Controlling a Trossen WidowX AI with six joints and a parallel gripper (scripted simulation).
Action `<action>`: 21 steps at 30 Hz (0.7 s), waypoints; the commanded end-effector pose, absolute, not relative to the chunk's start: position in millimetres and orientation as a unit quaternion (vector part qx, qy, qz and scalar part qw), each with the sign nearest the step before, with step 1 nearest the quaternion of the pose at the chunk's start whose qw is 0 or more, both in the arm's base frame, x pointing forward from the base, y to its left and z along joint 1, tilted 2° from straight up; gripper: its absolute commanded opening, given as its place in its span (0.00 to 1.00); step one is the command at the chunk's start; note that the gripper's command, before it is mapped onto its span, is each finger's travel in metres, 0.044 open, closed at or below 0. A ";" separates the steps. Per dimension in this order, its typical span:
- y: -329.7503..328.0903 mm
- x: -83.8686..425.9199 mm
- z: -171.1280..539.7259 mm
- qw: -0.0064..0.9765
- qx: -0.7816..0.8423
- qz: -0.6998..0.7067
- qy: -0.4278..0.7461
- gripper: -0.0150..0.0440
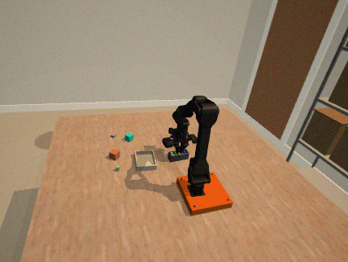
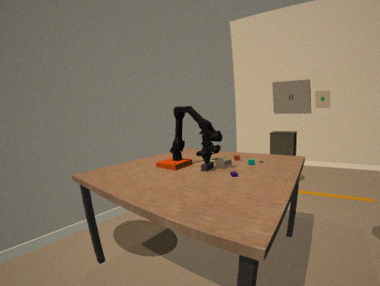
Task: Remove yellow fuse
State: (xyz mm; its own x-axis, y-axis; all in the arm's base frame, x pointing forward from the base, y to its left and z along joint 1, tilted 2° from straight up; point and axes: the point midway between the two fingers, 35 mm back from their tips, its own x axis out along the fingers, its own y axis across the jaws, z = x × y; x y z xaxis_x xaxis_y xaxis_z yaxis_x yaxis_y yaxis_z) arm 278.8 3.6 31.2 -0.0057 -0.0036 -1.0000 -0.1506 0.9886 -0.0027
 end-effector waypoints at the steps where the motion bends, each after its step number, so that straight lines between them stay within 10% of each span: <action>1: 3.6 278.8 31.3 0.703 -0.054 0.052 0.707 0.33; 21: 3.6 279.2 35.4 0.703 -0.055 0.052 0.707 0.25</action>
